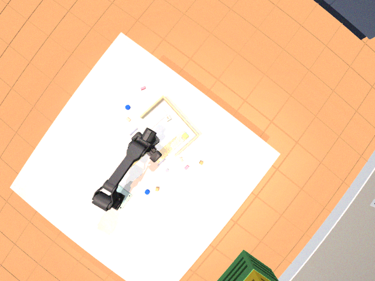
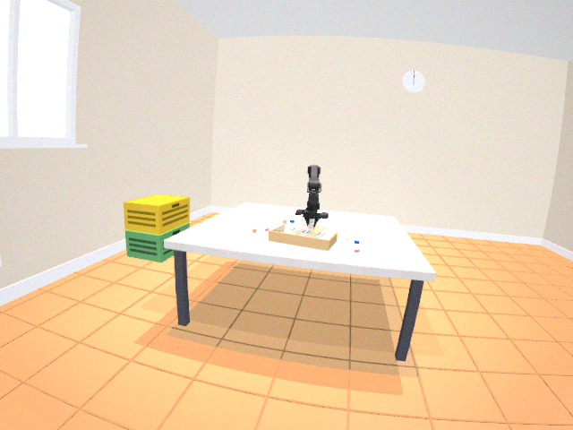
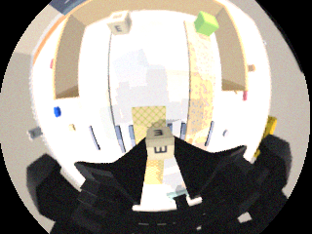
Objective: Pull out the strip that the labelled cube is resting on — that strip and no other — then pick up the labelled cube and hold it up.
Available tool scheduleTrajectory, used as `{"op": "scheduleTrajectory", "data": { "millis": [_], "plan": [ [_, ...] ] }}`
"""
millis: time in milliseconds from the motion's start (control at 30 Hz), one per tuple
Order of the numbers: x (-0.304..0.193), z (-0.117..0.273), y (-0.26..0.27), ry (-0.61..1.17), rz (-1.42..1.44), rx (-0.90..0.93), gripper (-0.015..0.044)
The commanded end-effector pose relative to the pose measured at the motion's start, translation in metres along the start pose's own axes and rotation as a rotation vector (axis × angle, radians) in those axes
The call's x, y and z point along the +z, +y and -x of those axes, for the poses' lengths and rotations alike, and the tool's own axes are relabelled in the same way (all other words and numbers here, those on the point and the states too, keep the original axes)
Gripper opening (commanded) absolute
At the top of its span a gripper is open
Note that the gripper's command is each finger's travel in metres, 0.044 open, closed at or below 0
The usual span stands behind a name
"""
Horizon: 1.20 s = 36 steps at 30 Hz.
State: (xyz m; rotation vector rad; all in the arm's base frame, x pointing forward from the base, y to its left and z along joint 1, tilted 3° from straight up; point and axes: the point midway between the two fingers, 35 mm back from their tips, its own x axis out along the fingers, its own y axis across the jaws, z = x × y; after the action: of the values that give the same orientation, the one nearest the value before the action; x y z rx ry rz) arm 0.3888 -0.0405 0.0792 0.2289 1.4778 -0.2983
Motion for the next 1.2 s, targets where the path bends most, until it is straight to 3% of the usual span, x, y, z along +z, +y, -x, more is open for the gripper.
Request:
{"op": "scheduleTrajectory", "data": {
  "millis": [0,900,1167],
  "plan": [
    [-0.014,0.012,-0.003,-0.004,-0.001,0.003,0.0000],
    [-0.087,0.022,-0.020,0.006,0.002,0.003,0.0000],
    [-0.087,0.057,-0.020,0.006,0.002,0.003,0.0000]
  ]
}}
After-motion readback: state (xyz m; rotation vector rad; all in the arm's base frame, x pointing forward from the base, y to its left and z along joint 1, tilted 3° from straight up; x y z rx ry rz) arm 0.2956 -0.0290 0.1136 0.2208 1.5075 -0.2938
